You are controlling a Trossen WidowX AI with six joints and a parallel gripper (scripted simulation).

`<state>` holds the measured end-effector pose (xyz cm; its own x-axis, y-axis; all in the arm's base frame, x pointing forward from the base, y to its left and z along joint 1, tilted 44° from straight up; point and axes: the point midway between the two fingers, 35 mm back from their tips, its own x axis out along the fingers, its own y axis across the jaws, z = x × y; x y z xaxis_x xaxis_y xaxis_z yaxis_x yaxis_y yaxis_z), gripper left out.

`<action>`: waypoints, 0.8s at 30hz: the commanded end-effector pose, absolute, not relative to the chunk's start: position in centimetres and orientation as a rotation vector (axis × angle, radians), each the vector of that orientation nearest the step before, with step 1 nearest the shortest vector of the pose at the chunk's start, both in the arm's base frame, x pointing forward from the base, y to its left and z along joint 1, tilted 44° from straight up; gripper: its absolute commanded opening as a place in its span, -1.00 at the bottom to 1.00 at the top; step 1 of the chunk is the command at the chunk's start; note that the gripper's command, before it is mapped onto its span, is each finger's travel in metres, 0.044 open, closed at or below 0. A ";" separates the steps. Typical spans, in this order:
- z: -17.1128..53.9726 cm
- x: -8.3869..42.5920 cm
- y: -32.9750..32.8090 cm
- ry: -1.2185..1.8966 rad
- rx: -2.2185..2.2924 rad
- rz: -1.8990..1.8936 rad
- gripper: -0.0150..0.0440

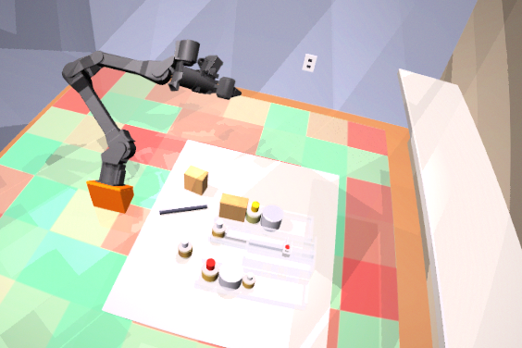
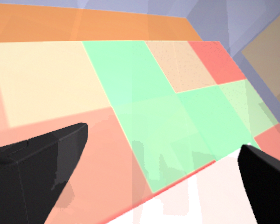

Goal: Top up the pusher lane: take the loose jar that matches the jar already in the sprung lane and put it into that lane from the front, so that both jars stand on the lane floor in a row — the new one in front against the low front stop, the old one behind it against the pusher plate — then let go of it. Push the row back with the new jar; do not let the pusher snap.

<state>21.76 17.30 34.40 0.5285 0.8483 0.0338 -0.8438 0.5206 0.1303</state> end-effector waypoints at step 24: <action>6.8 35.0 -1.0 1.166 0.111 0.591 1.00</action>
